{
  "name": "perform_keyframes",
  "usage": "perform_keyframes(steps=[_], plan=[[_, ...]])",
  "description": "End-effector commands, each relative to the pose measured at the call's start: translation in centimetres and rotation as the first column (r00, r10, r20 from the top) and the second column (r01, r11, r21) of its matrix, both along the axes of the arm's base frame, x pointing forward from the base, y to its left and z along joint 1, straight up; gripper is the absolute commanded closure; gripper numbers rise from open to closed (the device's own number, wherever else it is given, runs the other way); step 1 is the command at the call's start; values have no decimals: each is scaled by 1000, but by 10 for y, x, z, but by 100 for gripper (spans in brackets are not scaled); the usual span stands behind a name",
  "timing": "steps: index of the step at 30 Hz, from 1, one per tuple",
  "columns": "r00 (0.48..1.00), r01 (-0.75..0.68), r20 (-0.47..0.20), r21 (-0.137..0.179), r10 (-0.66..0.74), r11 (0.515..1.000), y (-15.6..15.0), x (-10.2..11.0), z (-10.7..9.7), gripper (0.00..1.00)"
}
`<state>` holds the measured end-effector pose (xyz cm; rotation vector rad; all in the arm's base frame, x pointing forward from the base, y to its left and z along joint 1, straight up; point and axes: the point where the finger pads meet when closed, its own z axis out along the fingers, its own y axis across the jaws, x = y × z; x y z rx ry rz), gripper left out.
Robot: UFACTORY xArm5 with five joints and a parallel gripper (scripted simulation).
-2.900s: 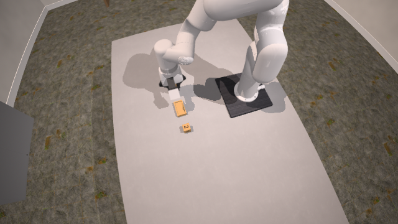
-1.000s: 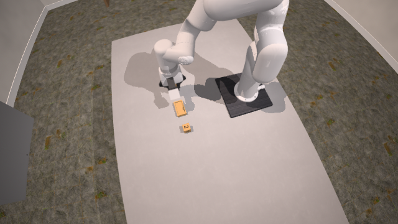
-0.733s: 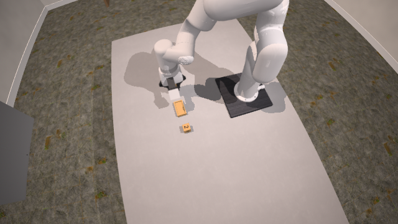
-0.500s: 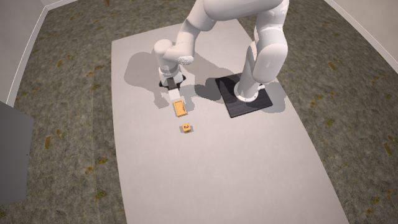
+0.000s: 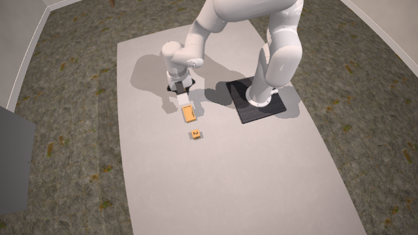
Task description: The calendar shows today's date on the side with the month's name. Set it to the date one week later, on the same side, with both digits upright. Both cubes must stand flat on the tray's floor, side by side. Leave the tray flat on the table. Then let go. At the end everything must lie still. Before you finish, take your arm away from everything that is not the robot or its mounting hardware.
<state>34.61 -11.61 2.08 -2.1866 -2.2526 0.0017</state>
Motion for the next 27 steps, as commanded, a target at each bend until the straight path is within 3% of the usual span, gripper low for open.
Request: perform_keyframes(steps=[1,27], plan=[[1000,0,3,-1,0,1000,0,1,0,71],[1000,0,3,-1,0,1000,0,1,-2,71]])
